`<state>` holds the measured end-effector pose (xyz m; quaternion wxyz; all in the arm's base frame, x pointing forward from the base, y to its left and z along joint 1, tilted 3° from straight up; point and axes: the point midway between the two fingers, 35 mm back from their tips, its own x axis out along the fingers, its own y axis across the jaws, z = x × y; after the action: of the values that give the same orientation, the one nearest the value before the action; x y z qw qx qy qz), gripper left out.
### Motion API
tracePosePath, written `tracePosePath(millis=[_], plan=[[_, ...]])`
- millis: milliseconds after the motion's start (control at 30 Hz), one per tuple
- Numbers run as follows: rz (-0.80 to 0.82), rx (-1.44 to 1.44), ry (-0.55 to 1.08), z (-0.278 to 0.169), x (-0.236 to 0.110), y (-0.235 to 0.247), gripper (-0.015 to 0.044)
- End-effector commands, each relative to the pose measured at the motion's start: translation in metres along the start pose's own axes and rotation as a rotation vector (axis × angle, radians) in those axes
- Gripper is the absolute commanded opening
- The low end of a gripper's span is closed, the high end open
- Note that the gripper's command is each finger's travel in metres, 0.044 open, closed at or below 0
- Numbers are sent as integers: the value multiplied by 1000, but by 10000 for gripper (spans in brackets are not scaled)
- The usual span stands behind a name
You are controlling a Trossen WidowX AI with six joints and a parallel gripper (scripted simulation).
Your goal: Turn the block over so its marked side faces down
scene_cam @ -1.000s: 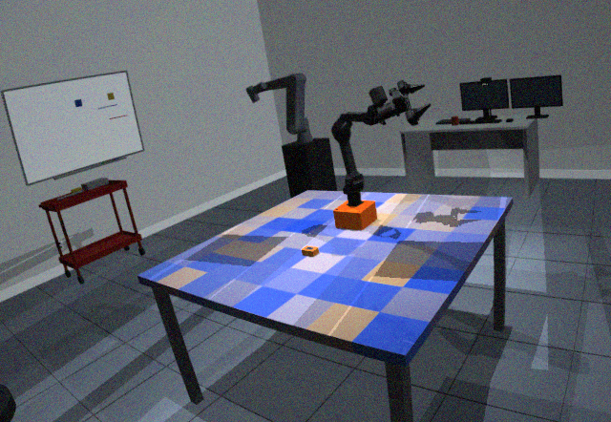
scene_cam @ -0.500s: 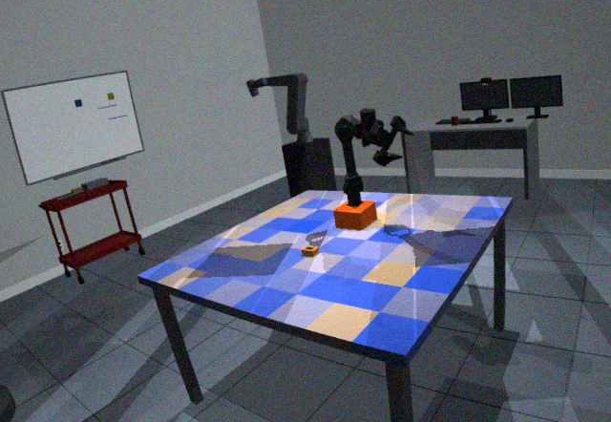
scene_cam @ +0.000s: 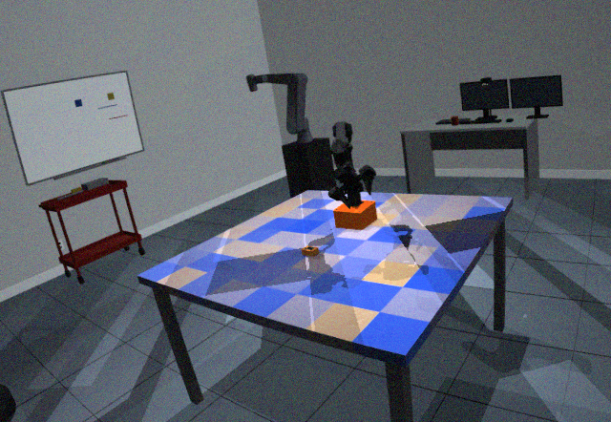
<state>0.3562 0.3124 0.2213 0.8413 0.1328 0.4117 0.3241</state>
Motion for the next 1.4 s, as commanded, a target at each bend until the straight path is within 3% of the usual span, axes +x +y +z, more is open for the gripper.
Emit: tracePosePath(millis=[0,233,500,1367], plan=[[-192,15,89,-8,3,-76,440],[-439,65,288,-39,-15,-186,440],[-619,150,580,-89,-64,-286,440],[-623,154,592,-115,-33,-320,440]])
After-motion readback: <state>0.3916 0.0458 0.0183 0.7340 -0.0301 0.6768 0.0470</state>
